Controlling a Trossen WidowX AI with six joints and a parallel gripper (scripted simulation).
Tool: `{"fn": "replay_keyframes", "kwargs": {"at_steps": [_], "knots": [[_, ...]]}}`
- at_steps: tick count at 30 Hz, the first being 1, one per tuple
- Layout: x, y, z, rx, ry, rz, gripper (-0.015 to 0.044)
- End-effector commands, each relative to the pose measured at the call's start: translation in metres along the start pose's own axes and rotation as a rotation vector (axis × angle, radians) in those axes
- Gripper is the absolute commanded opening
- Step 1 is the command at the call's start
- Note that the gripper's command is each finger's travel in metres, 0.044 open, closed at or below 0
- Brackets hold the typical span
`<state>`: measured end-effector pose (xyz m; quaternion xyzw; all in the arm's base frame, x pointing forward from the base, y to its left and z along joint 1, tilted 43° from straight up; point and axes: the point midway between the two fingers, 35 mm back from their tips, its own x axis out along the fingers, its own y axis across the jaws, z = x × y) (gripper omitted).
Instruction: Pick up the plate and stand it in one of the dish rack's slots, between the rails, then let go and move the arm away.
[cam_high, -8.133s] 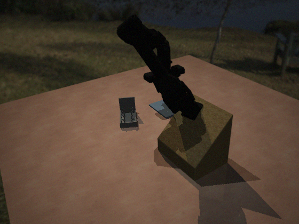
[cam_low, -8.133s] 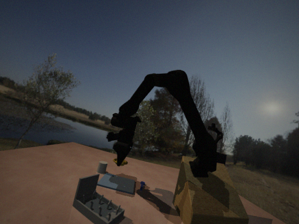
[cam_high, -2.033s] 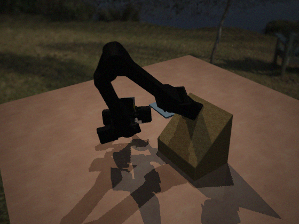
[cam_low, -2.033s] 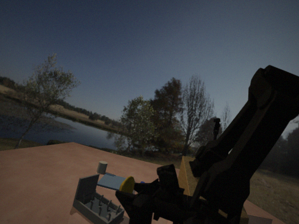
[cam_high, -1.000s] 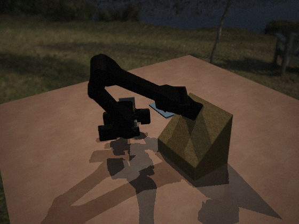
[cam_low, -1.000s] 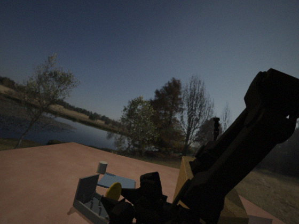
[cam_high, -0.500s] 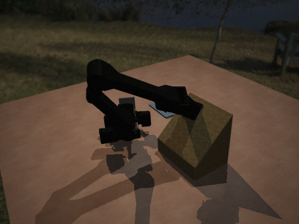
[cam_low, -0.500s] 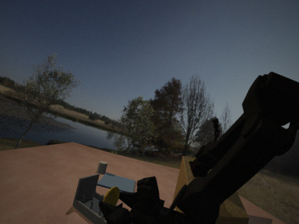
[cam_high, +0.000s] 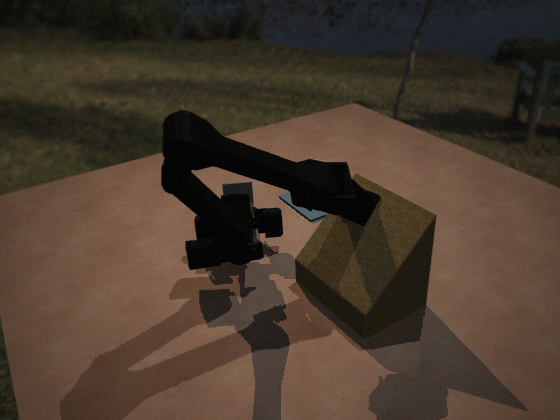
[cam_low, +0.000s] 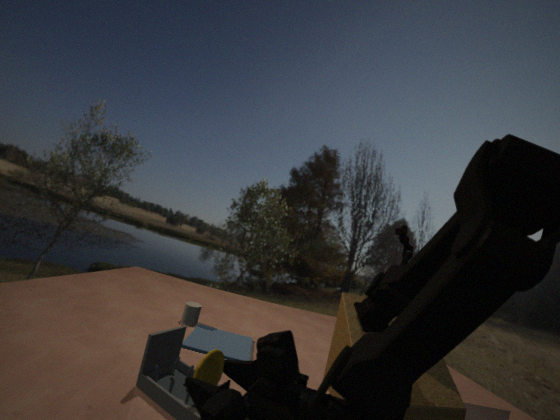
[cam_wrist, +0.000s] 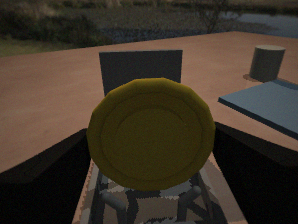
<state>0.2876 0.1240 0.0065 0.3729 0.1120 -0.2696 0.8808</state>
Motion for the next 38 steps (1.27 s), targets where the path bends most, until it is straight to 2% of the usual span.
{"fn": "replay_keyframes", "kwargs": {"at_steps": [1, 4, 5, 15, 28, 33, 38], "knots": [[0.000, 0.000, 0.000, 0.000, 0.000, 0.000, 0.0315], [0.000, 0.000, 0.000, 0.000, 0.000, 0.000, 0.0394], [0.000, 0.000, 0.000, 0.000, 0.000, 0.000, 0.0400], [0.000, 0.002, 0.006, 0.001, 0.001, -0.001, 0.0400], [-0.009, 0.010, 0.113, 0.008, -0.012, 0.011, 0.0400], [-0.008, 0.010, 0.115, 0.003, -0.012, 0.009, 0.0400], [0.006, 0.001, 0.115, -0.123, 0.028, -0.062, 0.0400]]}}
